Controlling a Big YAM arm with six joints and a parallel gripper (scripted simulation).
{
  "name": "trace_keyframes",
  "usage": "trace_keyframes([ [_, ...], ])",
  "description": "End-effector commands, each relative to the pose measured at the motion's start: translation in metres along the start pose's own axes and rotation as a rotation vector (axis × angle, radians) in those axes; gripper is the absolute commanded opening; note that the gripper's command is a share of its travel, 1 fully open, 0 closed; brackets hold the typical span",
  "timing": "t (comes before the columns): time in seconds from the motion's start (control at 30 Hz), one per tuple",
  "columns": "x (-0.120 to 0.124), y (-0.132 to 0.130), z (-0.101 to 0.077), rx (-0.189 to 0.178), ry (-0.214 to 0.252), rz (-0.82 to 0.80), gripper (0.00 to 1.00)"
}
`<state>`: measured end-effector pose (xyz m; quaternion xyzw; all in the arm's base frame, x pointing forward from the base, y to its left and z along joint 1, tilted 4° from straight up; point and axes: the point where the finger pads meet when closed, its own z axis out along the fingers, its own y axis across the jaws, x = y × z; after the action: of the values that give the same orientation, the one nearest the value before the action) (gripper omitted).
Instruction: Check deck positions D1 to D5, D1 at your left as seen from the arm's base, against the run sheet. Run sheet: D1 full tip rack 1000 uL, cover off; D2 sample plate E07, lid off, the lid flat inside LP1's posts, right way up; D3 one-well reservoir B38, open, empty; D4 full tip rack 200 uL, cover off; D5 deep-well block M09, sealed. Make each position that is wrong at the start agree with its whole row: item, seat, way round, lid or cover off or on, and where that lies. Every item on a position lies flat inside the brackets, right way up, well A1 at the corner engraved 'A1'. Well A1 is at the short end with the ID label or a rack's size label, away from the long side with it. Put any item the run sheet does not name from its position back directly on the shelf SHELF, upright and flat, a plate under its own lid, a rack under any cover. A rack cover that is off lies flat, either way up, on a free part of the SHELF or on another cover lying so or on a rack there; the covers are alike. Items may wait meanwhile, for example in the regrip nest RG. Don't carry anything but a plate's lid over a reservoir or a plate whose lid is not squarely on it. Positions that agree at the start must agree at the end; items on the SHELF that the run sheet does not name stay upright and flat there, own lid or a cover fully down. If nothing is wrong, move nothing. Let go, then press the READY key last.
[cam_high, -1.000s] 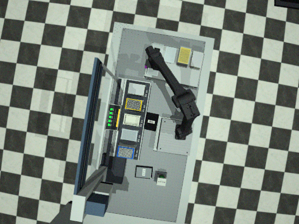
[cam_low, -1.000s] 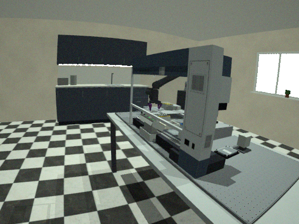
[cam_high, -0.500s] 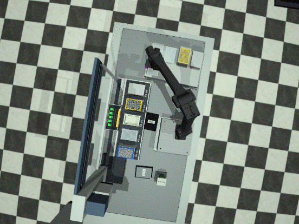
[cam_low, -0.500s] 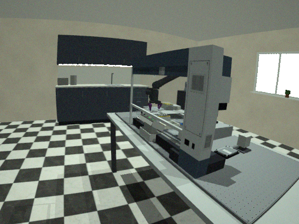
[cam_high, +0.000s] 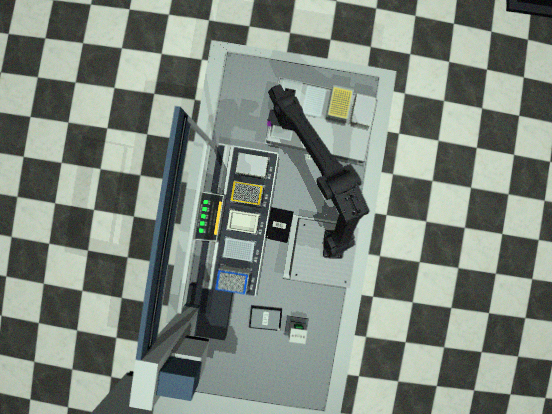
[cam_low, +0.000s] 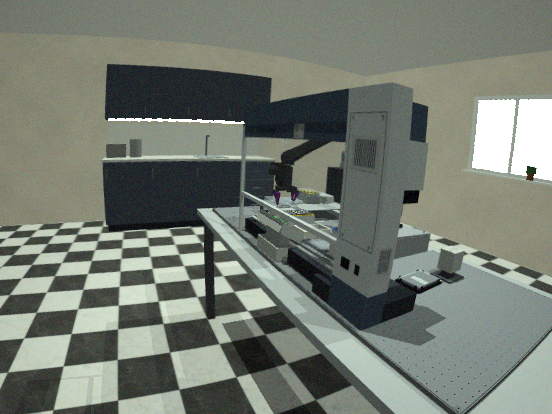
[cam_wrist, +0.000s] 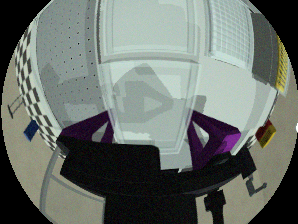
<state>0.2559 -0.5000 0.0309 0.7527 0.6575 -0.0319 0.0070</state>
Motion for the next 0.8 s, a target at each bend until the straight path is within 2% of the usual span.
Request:
trace_keyframes([
  [0.0, -0.007, 0.001, -0.002, -0.014, -0.018, 0.001, 0.00],
  [0.6, -0.006, -0.002, 0.009, -0.007, -0.008, 0.002, 0.00],
  [0.77, -0.012, 0.002, 0.001, -0.019, -0.025, 0.003, 0.00],
])
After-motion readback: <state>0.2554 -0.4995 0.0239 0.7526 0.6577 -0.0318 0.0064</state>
